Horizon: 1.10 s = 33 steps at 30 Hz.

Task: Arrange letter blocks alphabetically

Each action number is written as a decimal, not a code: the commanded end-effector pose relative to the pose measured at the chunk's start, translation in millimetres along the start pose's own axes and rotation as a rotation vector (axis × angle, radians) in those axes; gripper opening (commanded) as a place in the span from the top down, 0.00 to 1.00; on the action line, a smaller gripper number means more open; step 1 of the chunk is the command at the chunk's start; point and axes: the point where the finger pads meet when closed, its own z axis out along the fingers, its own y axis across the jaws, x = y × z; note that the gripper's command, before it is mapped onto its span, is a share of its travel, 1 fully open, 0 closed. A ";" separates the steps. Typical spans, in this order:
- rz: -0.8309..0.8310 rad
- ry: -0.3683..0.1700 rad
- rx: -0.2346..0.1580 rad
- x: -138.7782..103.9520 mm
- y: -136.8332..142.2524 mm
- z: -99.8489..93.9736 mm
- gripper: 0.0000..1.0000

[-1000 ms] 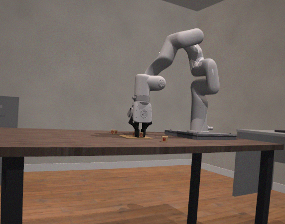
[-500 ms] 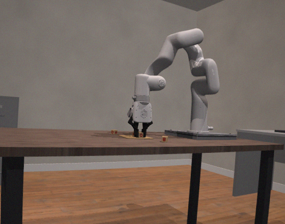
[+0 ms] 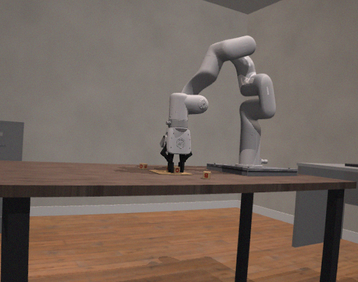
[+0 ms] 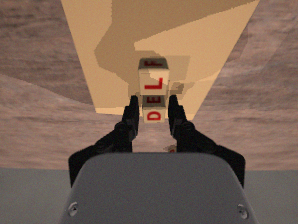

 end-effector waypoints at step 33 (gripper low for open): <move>0.000 0.000 0.004 -1.9 -0.9 -89.7 0.00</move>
